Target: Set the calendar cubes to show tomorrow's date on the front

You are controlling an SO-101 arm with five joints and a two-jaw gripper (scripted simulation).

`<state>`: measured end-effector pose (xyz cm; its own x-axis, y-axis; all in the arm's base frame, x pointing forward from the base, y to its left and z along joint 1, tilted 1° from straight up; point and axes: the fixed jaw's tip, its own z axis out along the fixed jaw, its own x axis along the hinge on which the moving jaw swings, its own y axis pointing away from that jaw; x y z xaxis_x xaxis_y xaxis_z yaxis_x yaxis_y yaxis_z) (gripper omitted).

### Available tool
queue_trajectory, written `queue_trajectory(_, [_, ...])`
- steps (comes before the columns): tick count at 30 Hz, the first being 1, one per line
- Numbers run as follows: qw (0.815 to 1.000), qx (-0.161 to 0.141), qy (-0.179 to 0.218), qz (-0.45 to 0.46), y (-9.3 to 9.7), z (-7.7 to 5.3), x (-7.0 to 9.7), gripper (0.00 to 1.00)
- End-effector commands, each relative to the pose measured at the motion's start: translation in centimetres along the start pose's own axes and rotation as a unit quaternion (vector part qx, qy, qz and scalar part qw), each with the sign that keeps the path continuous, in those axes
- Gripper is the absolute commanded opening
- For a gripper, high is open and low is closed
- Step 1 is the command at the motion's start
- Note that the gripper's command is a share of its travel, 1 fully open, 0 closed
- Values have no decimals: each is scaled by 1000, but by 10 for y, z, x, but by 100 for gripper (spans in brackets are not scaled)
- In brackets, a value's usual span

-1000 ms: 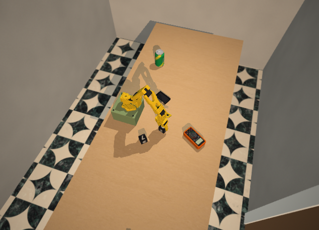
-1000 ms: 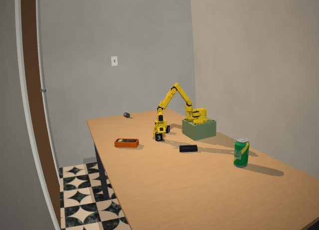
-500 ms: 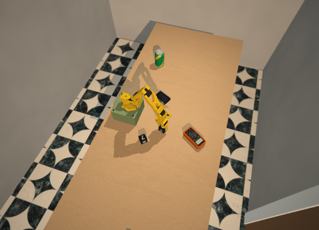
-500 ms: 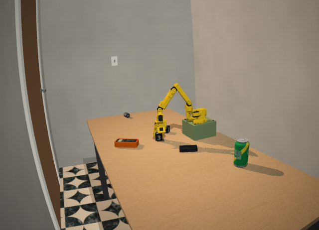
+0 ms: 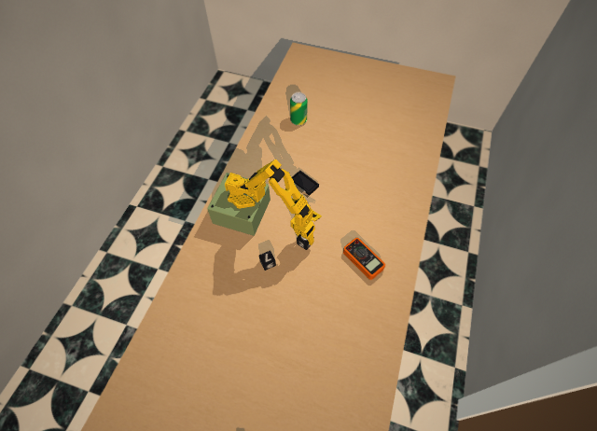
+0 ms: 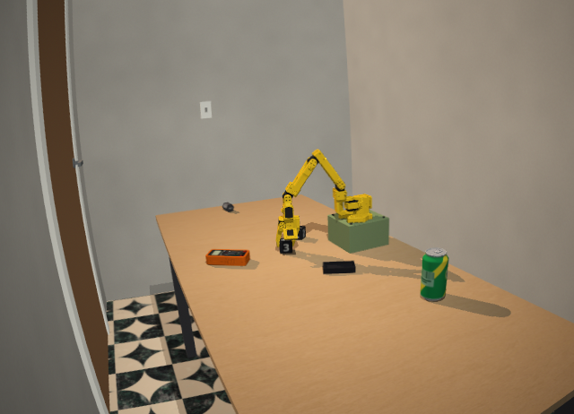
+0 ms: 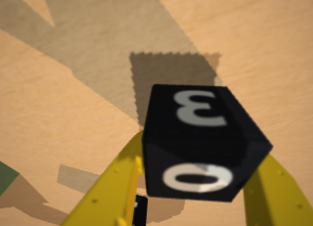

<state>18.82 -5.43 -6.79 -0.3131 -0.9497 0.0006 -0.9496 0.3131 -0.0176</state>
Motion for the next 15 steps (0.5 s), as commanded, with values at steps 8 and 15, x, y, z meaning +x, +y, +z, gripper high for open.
queue_trajectory(8, [1000,-8,0,0,2,2,1,6])
queue_trajectory(15, [1000,-8,0,0,2,2,1,0])
